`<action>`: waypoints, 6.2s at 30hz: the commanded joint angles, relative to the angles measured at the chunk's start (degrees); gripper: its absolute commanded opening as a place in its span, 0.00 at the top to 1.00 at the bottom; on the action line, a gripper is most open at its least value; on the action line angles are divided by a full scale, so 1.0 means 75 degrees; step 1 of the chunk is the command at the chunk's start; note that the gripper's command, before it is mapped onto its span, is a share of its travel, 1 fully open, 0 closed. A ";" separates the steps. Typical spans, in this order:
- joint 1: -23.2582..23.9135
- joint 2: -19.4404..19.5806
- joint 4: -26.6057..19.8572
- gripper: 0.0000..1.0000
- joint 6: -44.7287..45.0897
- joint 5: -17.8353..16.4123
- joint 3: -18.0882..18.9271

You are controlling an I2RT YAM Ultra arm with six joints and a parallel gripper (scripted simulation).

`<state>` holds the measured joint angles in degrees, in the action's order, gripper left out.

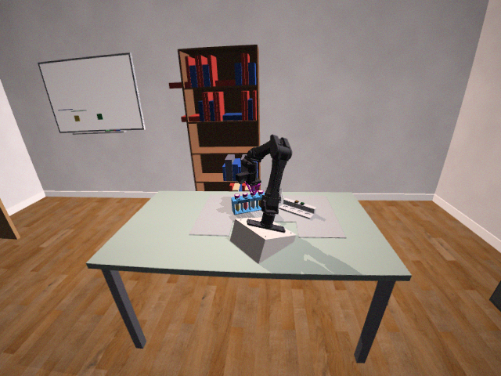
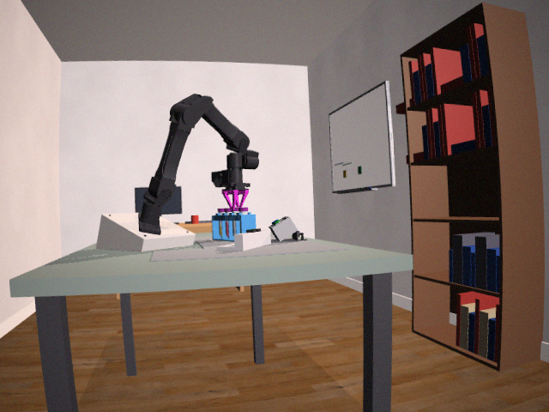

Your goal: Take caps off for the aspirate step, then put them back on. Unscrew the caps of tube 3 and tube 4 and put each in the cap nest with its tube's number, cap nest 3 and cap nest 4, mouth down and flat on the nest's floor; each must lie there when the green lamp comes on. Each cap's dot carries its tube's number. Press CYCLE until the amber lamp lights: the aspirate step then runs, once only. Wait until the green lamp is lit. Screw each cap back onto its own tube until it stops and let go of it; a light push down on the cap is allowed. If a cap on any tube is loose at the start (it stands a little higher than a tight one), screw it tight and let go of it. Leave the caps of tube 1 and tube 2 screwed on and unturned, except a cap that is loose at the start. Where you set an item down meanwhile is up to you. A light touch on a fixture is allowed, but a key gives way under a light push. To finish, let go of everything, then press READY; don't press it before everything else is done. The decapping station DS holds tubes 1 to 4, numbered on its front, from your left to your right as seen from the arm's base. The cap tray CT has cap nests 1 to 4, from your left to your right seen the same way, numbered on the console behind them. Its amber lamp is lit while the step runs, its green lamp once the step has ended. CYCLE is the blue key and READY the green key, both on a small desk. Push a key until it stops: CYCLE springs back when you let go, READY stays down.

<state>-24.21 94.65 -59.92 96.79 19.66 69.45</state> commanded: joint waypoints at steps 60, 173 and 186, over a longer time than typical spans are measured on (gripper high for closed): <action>-0.0013 -0.0037 0.0017 0.51 -1.6103 0.0002 0.0035; -0.0032 -0.0039 -0.0006 1.00 -0.2520 0.0002 0.0048; -0.0032 -0.0040 -0.0008 1.00 -0.0752 0.0002 0.0049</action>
<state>-24.32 94.65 -59.96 88.88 19.73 69.54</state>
